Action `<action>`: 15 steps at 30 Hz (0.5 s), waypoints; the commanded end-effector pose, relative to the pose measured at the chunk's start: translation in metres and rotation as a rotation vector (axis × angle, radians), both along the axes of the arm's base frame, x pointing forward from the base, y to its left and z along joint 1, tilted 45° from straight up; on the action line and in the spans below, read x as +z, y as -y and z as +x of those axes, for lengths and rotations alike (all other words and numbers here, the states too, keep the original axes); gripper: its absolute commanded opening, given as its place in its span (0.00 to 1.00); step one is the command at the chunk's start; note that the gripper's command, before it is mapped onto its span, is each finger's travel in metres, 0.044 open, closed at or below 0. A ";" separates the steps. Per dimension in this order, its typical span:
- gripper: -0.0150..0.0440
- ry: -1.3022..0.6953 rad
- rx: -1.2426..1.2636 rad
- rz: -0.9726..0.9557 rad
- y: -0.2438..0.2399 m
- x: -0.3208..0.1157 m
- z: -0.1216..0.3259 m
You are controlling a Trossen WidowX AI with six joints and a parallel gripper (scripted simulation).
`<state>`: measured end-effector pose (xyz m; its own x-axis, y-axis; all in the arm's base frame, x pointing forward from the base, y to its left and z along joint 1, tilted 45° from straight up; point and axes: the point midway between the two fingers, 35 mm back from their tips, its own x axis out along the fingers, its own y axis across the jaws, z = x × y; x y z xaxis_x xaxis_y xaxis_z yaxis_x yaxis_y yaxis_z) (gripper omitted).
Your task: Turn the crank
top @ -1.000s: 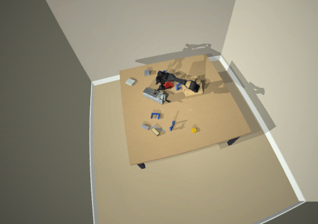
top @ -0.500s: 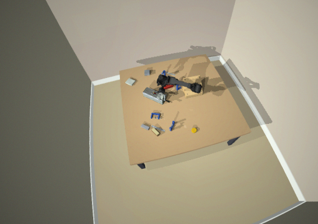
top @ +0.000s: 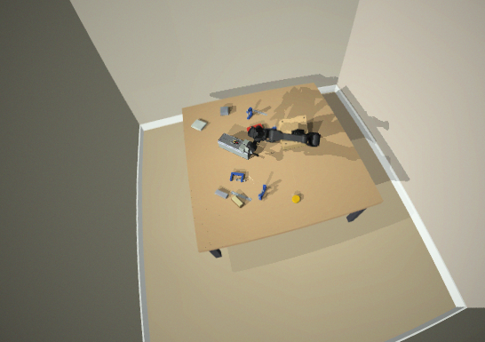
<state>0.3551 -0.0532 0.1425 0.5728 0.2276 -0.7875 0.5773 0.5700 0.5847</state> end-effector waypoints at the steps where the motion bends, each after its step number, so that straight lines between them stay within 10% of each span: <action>1: 1.00 -0.051 -0.092 -0.008 -0.010 0.007 -0.018; 15: 1.00 -0.065 -0.127 -0.012 -0.030 -0.006 -0.020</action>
<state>0.3362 -0.0335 0.1497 0.5590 0.1442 -0.8165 0.6720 0.4981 0.5480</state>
